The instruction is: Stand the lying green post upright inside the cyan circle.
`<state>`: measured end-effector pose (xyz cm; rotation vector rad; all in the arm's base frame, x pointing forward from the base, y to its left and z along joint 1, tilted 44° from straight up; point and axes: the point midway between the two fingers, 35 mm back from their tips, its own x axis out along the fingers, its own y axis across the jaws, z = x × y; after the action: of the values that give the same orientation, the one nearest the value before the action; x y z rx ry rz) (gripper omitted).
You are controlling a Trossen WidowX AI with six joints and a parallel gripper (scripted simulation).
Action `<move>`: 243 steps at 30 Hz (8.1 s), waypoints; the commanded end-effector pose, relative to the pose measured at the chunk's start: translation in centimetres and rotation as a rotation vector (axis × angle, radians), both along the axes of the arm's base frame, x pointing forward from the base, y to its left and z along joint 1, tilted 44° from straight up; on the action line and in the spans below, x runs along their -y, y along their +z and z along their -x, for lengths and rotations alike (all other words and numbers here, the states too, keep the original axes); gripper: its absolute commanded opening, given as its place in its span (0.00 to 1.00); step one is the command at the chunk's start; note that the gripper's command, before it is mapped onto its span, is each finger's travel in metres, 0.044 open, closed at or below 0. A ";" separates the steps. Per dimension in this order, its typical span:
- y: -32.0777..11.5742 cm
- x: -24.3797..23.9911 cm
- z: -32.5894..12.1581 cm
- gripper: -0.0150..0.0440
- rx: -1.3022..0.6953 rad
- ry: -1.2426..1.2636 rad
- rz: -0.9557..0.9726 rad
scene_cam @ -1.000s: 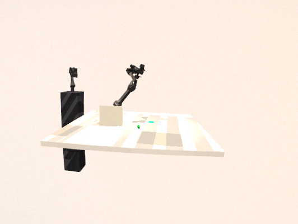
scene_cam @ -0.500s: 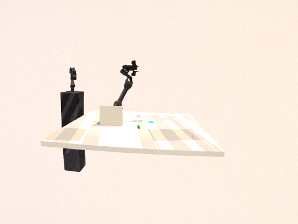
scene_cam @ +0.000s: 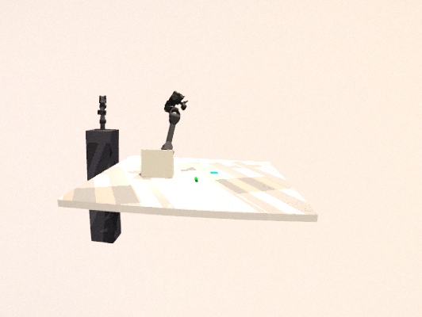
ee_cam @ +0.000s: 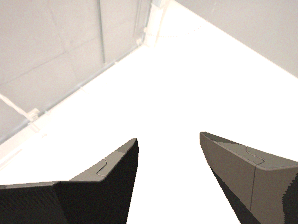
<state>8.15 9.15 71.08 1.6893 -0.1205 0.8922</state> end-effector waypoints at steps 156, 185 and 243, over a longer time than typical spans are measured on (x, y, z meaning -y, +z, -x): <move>-84.0 17.3 -15.1 0.29 -1.986 0.632 0.335; -80.4 20.7 -15.5 0.29 -1.983 0.648 0.351; -71.8 18.4 -21.4 0.29 -1.733 0.750 0.664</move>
<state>28.83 -9.59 -1.64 1.3289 1.8295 -0.3480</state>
